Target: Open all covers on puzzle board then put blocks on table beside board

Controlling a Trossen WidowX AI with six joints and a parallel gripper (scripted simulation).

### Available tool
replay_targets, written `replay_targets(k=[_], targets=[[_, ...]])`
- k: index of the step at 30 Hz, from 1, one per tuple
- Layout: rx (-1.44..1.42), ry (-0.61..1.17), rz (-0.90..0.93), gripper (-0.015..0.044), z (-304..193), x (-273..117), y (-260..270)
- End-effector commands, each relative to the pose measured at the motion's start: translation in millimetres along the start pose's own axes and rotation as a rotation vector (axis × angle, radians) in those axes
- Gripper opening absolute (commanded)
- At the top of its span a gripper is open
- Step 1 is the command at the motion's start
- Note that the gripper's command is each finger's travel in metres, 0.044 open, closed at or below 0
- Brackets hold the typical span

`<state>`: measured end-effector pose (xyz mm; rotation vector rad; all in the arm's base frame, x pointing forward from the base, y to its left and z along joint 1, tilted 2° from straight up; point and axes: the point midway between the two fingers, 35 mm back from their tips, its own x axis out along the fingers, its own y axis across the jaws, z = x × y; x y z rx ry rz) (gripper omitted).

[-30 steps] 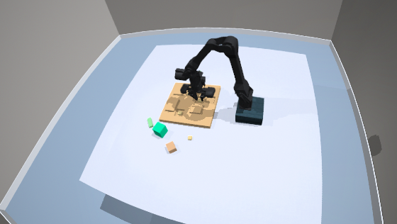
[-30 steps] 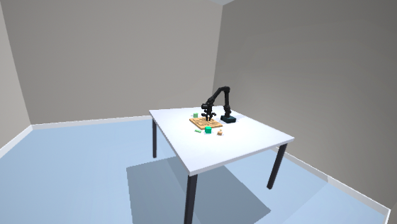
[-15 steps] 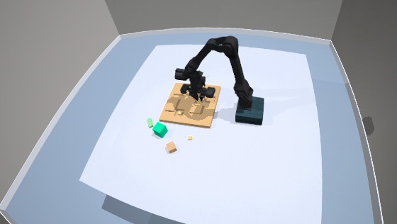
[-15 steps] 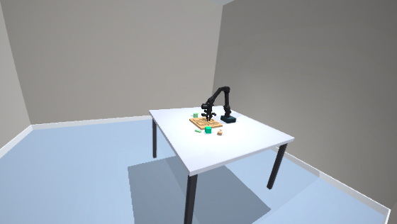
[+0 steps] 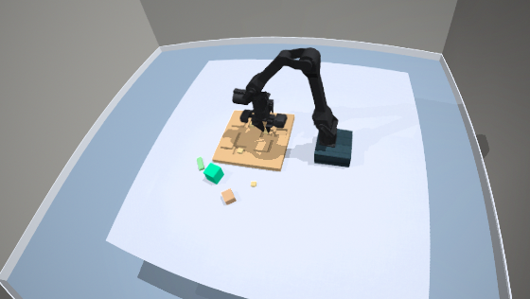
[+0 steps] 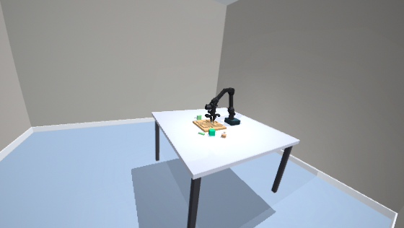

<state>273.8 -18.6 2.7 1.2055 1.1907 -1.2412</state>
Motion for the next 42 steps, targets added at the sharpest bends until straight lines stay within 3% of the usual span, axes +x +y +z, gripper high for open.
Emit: replay_targets(k=[1, 42], targets=[[-0.001, 0.000, 0.002, 0.0080, 0, -7, 1], [-0.002, 0.001, 0.002, 0.0080, 0, -79, 0]])
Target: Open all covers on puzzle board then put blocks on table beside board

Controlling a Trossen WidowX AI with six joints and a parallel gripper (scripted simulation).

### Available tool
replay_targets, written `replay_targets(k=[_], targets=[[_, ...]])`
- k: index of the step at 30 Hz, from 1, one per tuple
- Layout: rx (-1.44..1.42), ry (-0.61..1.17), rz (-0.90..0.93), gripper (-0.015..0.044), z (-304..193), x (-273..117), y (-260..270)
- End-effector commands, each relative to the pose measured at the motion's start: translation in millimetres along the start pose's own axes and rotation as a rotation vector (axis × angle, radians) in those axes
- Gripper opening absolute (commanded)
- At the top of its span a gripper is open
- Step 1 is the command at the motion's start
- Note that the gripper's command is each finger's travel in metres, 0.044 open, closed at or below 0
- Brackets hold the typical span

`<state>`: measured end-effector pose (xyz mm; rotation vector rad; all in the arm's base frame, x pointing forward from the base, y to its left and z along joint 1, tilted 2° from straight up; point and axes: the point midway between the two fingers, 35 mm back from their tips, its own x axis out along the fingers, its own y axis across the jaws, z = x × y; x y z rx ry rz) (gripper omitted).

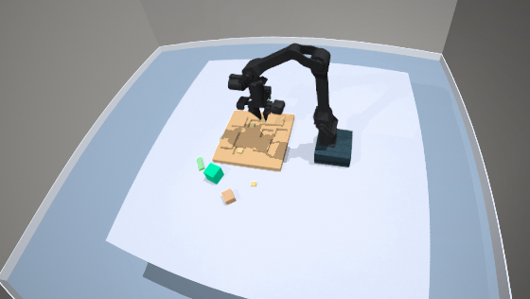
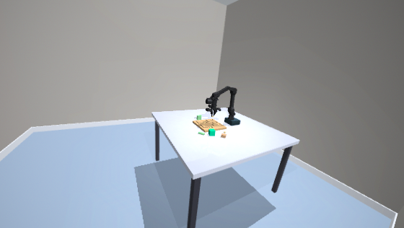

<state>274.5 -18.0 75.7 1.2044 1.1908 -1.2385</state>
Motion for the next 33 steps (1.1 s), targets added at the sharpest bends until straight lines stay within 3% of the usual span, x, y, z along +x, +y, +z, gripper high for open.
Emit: replay_targets(k=[1, 33], targets=[[0.000, 0.001, 0.001, 0.0080, -3, -6, 0], [0.000, 0.014, 0.002, 0.0080, -124, -9, -14]])
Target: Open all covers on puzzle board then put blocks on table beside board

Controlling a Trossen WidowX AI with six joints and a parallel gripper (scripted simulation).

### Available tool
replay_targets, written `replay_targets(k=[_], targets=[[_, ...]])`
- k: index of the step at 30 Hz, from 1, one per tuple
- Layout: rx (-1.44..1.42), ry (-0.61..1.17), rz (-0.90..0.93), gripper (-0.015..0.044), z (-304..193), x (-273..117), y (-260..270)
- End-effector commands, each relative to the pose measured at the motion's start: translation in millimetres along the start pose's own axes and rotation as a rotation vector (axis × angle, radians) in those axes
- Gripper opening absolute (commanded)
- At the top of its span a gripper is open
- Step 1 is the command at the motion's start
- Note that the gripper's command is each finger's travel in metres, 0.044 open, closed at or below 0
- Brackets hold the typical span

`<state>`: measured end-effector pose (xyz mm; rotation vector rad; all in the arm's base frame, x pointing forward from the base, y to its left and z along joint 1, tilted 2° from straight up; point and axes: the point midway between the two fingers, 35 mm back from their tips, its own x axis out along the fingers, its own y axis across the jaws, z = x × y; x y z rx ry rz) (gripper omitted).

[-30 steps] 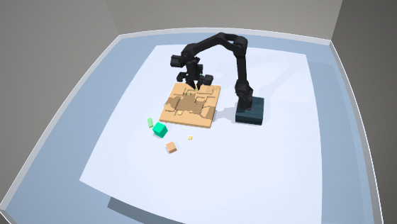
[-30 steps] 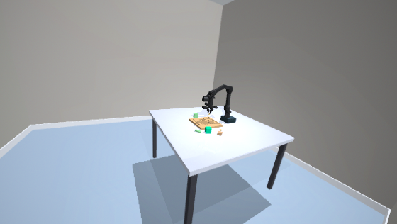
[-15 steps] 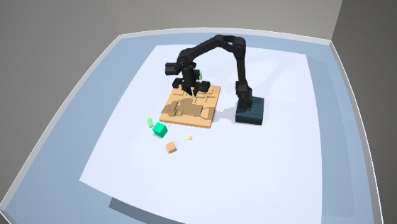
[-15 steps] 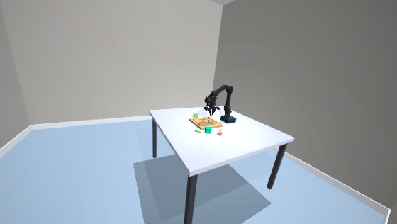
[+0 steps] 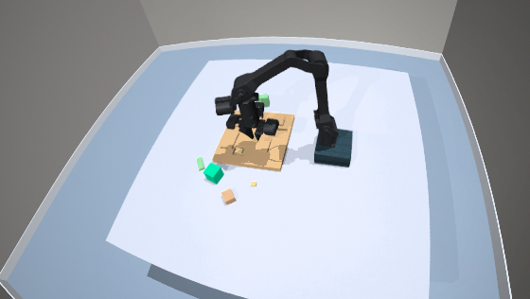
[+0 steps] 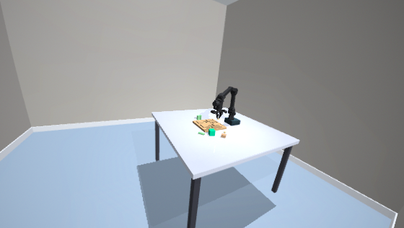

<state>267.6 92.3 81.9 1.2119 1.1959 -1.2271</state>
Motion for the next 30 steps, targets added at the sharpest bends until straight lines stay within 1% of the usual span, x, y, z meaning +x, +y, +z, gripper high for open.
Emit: replay_targets(k=[1, 30], targets=[[0.004, 0.004, -0.003, 0.0080, -17, 0, -6], [0.004, 0.011, -0.011, 0.0080, -115, -1, -65]])
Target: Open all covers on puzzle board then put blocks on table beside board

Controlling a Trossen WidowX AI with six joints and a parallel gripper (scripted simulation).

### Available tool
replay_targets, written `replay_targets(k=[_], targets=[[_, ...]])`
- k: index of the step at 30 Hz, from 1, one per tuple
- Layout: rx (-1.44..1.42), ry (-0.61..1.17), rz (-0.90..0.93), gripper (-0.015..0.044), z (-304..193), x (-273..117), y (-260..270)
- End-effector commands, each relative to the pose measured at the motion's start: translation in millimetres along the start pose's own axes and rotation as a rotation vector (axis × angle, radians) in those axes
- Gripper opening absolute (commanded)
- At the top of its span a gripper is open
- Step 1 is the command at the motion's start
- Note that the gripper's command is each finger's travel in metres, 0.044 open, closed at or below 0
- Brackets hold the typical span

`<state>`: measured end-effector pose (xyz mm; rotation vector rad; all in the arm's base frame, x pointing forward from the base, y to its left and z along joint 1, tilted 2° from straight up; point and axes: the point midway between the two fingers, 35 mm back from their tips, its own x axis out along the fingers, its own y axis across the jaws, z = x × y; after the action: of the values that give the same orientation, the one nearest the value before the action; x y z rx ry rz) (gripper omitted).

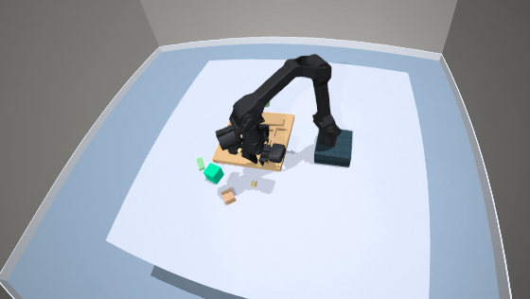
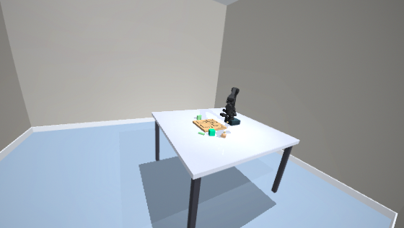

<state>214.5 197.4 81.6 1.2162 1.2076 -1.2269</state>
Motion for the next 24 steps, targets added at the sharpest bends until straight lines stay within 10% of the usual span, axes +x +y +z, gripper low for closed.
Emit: replay_targets(k=[1, 24], targets=[[0.004, 0.002, -0.005, 0.0080, -14, 0, -13], [0.004, 0.002, -0.007, 0.0080, -30, 24, -23]])
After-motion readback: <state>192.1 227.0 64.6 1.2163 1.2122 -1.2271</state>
